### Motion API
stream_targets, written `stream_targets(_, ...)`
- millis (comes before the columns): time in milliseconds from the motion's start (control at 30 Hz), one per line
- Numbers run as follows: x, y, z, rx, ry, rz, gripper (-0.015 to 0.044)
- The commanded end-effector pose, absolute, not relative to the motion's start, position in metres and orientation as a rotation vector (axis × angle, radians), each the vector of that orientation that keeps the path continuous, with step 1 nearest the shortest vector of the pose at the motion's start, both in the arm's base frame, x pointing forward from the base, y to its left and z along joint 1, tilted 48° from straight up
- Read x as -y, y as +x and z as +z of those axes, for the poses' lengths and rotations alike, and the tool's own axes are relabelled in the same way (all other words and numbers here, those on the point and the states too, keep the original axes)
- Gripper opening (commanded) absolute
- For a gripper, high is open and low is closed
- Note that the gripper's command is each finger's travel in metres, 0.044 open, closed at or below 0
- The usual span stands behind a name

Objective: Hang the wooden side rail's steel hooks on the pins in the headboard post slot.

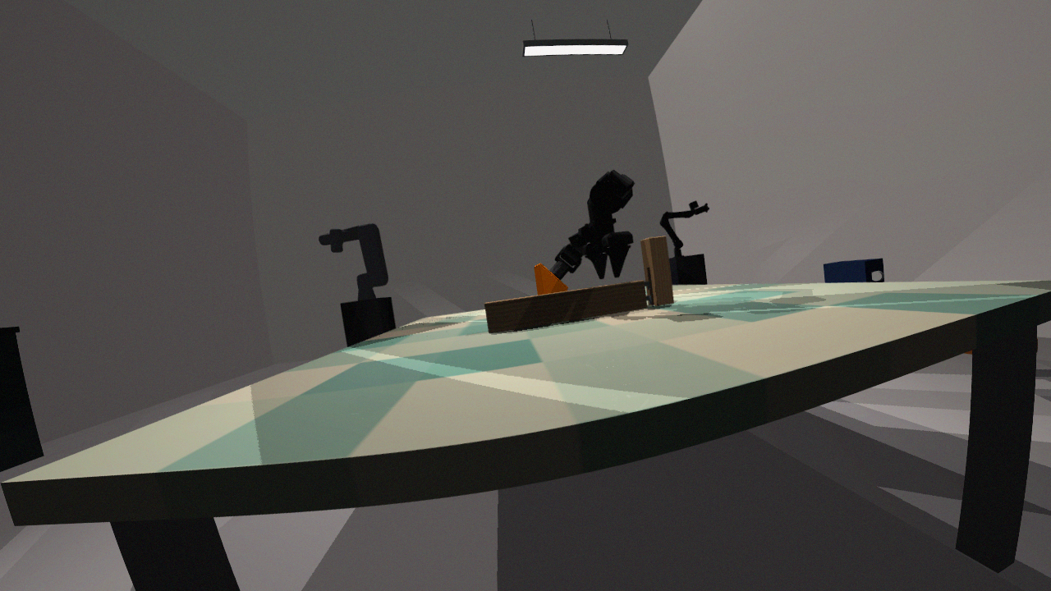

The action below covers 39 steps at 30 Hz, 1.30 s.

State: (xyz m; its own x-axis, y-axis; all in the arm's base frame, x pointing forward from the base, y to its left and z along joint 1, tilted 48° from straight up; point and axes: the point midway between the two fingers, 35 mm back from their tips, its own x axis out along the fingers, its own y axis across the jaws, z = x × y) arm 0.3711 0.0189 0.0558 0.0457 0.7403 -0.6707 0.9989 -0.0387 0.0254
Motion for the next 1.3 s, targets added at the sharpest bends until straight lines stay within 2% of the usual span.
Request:
stream_targets(0, -0.026, 0.370, 0.051, -1.755, 1.836, -0.682, 0.0440)
stream_targets(1267, -0.071, 0.372, 0.012, -1.757, 1.838, -0.679, 0.0440)
